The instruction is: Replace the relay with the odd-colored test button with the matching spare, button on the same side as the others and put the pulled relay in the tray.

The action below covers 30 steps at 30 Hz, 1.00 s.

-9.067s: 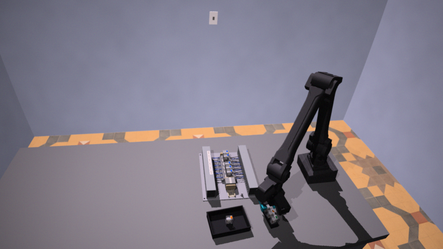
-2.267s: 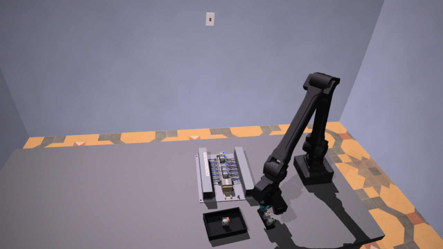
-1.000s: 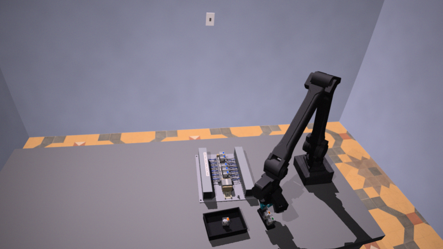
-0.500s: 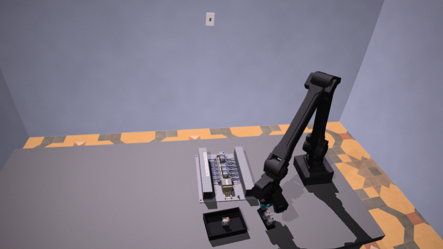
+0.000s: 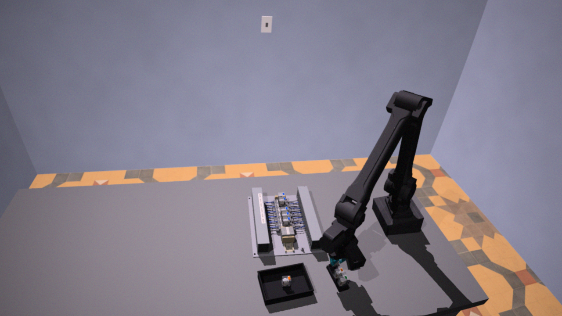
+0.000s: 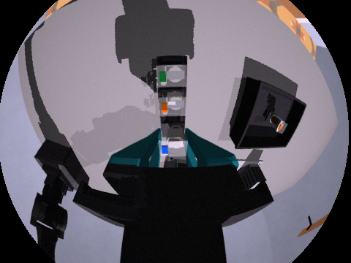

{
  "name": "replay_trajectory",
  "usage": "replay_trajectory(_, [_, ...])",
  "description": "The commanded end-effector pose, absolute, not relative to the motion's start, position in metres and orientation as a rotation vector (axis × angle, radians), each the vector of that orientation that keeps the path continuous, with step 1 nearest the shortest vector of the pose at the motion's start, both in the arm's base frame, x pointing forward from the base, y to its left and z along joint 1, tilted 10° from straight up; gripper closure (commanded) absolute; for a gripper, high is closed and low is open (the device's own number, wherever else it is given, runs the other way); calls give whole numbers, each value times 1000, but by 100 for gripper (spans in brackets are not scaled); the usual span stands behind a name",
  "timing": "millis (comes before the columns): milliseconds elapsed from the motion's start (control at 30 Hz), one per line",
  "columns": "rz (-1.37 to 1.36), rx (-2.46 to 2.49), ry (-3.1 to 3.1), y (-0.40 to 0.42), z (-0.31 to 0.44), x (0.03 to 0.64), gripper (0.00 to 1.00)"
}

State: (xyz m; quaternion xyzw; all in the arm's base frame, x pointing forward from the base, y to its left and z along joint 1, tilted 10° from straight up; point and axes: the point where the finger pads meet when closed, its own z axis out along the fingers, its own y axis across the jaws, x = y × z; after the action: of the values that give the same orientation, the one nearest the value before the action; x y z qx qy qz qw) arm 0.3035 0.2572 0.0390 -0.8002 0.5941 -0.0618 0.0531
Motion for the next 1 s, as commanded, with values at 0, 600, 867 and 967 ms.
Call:
replay_trajectory(0, [-195,-2385,1768,274,65,313,100])
replay_trajectory(600, [-196,-2380,1764,276,70,314,100])
replay_trajectory(867, [-195,-2383,1766,275,69,314,100])
replay_trajectory(967, [-194,-2388,1770,274,67,312,100])
